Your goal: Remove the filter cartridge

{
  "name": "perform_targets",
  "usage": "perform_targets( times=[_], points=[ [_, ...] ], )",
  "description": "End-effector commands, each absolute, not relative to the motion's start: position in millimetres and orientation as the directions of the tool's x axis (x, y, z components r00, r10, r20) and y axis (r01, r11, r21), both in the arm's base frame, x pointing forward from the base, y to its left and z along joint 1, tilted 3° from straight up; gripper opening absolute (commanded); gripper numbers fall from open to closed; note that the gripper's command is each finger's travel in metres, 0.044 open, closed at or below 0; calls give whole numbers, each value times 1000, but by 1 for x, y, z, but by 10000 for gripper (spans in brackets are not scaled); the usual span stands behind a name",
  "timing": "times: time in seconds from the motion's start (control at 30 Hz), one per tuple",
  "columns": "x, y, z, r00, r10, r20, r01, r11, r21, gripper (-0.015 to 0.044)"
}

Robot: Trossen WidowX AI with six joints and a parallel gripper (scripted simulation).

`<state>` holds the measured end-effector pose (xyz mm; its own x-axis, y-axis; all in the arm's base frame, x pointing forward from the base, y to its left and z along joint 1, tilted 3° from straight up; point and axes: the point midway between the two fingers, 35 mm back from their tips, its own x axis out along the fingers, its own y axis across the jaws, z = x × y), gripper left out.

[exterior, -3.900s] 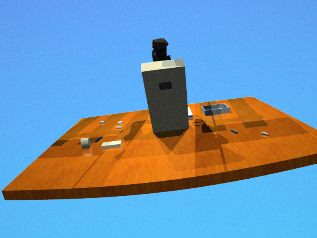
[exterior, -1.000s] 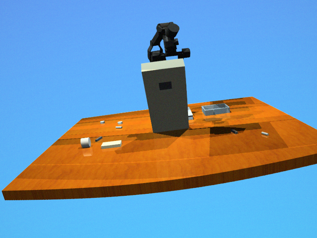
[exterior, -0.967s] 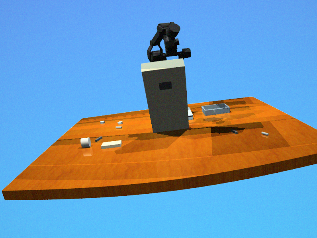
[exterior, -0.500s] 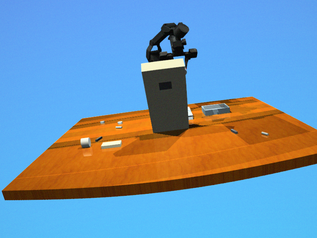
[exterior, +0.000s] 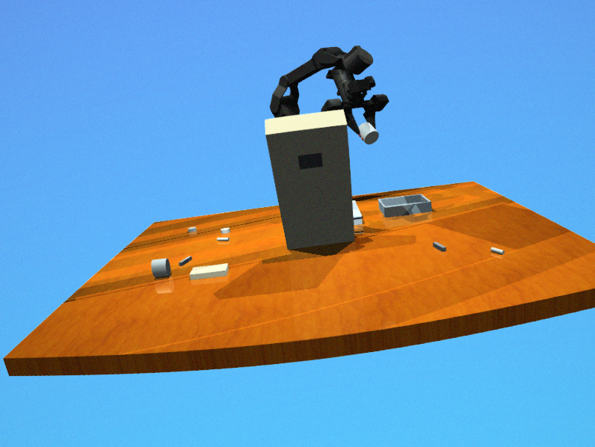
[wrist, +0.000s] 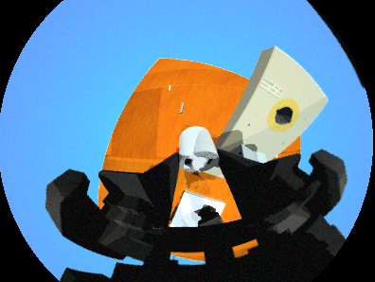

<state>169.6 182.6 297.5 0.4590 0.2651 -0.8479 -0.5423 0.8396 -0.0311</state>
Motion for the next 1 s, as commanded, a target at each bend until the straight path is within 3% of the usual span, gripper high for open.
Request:
perform_targets(
  times=[0.0,0.73,0.97],
  points=[
    [155,198,294,427,319,-846,-637,770,-32,0],
    [61,255,272,201,486,-850,-952,300,-54,0],
    [57,256,271,192,490,-850,-958,281,-54,0]
  ],
)
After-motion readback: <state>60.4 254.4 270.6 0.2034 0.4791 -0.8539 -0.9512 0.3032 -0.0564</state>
